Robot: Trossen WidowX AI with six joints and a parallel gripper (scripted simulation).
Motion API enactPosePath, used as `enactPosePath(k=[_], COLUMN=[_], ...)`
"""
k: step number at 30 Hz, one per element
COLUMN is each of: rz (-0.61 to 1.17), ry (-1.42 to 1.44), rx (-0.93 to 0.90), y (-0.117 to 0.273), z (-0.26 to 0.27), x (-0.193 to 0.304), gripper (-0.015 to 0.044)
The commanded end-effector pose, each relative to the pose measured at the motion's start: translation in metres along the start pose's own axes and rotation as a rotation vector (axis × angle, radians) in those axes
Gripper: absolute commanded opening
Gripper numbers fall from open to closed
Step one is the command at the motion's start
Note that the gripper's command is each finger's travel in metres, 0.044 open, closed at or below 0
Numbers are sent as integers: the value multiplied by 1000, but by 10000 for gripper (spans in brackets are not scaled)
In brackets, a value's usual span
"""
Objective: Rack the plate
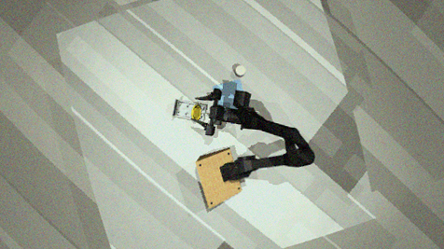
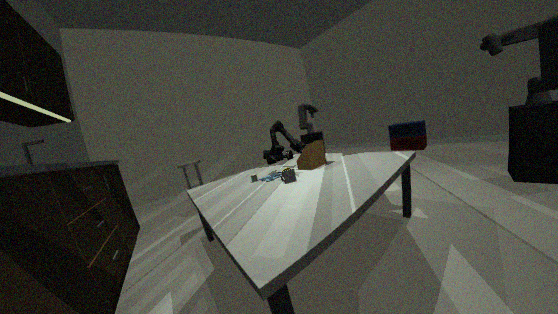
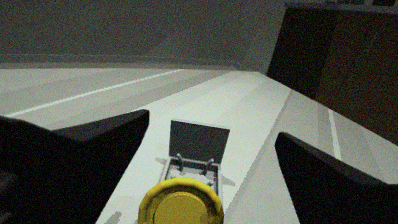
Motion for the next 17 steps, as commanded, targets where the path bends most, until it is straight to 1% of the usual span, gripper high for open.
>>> enactPosePath(k=[1,7,17], rz=[-5,4,184], ry=[9,-8,-263], rx=[12,4,-112], y=[4,3,-5], z=[-3,-3,1], x=[-37,-39,-45], gripper=[400,400,400])
Point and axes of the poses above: the point midway between the two fingers, 35 mm back from their tips, its own y axis back along the fingers, its own z axis across the jaws, x = y × z, the point moved 4 cm from there along y, back along the fingers, and after that the axes turned 10 degrees about y, right-handed, at the moved point
